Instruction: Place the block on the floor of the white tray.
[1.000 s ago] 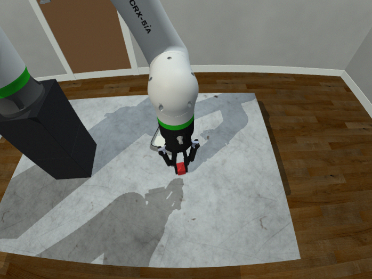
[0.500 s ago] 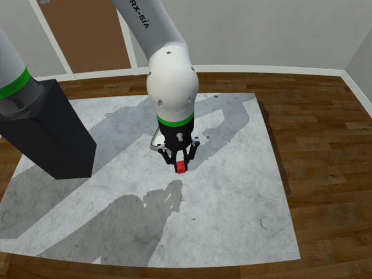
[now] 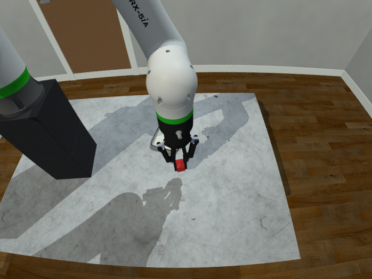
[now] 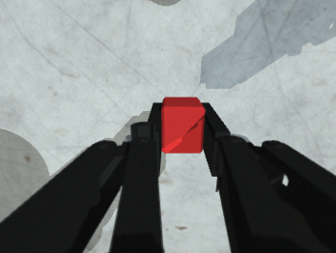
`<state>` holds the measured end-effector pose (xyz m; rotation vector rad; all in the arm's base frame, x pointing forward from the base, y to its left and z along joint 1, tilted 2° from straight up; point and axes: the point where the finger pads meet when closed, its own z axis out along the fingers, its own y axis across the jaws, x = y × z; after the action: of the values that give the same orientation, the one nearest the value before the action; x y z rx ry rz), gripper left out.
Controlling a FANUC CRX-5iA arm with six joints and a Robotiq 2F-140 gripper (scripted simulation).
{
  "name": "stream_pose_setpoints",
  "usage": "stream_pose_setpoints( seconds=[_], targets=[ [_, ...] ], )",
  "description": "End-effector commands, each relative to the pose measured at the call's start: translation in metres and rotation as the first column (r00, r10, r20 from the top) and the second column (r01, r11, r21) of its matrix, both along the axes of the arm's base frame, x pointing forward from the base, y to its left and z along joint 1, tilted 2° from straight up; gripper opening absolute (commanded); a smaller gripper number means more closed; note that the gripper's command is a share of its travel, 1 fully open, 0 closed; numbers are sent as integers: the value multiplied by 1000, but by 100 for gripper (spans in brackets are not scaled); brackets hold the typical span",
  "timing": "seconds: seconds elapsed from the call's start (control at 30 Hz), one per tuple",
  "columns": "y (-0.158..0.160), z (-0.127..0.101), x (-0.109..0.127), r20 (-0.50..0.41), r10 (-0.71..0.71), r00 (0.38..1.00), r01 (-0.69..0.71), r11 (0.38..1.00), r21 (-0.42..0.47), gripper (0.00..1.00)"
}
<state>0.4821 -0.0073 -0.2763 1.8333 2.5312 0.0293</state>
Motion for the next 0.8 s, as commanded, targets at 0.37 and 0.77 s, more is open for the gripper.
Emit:
stream_pose_setpoints(
  seconds=[0.37,0.77],
  targets=[
    [178,0,-71,1,0,1000,0,1000,1,10],
    [185,0,-74,1,0,1000,0,1000,1,10]
  ],
)
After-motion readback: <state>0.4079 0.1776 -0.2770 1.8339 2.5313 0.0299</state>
